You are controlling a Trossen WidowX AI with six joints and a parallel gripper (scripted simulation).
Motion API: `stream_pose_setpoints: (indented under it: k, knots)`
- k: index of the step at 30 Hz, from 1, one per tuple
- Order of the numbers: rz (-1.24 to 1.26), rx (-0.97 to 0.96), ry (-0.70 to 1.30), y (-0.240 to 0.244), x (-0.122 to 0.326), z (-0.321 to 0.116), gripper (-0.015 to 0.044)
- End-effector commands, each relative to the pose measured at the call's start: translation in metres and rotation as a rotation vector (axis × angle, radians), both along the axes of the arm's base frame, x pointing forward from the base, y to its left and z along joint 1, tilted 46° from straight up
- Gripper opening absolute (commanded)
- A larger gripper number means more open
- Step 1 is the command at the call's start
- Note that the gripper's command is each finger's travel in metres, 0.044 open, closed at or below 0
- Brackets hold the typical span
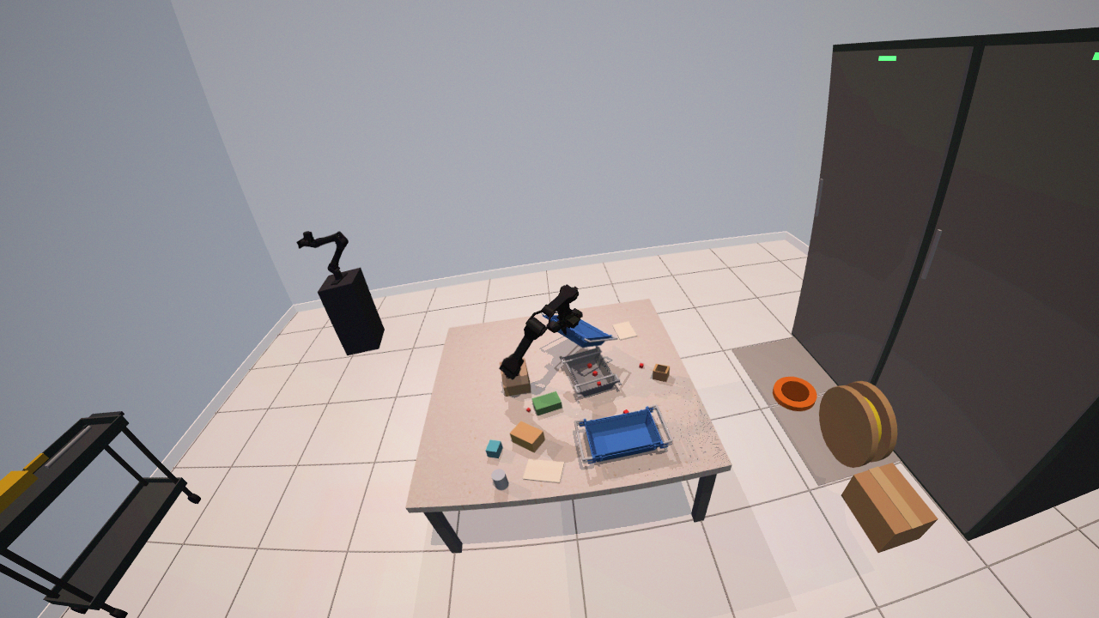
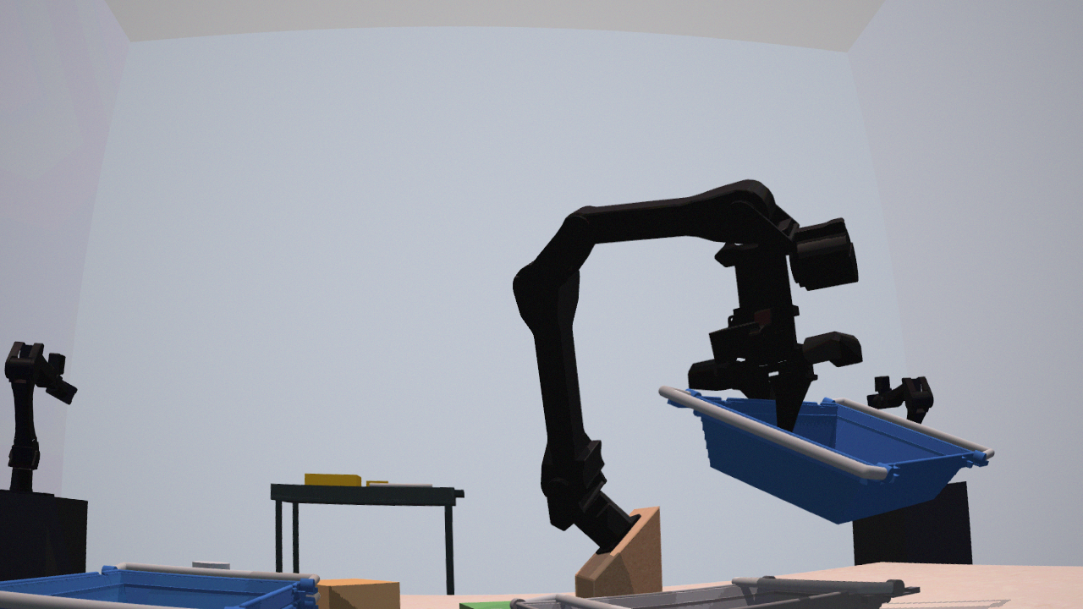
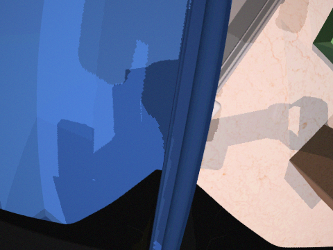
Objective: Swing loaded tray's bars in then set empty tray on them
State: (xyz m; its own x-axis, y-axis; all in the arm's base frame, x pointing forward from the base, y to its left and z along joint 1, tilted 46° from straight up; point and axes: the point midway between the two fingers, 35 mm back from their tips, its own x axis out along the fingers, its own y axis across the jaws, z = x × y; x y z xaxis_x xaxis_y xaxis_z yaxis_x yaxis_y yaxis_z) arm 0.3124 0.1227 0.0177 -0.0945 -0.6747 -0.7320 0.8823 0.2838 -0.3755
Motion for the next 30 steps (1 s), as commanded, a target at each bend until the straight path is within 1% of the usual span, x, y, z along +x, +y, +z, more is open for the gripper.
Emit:
stream_pose_setpoints:
  k: [1,21,30]
  knots:
    - [-0.035,0.005,-0.085,-0.011,0.009,0.022,0.0000]
    - [-0.284,-0.075,-0.306,-0.100,0.017,0.080,0.0000]
    - [-0.292,-0.078,-0.313,-0.103,0.016,0.082,0.0000]
